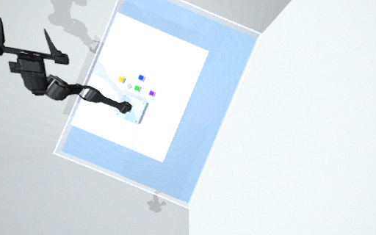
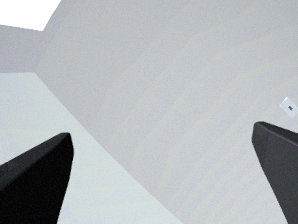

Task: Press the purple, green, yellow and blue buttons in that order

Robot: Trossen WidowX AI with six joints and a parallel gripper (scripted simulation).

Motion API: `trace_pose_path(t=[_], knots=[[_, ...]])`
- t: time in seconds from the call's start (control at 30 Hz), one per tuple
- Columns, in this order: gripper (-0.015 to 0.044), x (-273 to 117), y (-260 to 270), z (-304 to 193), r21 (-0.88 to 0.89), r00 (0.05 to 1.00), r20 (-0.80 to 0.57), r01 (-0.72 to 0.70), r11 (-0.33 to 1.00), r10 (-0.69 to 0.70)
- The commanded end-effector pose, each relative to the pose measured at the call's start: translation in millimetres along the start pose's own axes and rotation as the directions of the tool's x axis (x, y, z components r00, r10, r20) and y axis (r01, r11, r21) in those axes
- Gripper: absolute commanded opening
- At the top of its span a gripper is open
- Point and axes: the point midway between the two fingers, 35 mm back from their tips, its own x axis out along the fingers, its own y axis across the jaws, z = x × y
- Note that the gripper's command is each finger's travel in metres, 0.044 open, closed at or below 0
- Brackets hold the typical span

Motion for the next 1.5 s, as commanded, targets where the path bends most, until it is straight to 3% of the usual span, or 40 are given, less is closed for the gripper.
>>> trace_pose_path(t=[0.0,0.17,0.37,0.57,0.77,1.0,1.2,1.33,1.47], knots=[[0.0400,-0.6,0.1,1.6,0.000,1.000,0.002,-0.004,1.000,0.004],[0.0400,-18.2,-7.7,53.0,-0.008,0.989,0.100,-0.106,0.994,0.106],[0.0400,-37.8,-66.0,135.5,-0.002,0.949,0.295,-0.118,0.993,0.114],[0.0400,-47.0,-156.7,185.1,0.030,0.900,0.435,0.012,0.999,-0.024],[0.0400,-50.1,-272.6,194.7,0.085,0.839,0.470,0.265,0.961,-0.273],[0.0400,-55.6,-414.0,143.2,0.072,0.724,0.321,0.625,0.777,-0.611],[0.0400,-74.6,-512.1,52.8,-0.128,0.548,0.052,0.833,0.539,-0.835],[0.0400,-100.0,-557.1,-21.9,-0.361,0.376,-0.160,0.838,0.408,-0.913],[0.0400,-137.9,-582.6,-99.7,-0.617,0.155,-0.361,0.700,0.360,-0.920]])
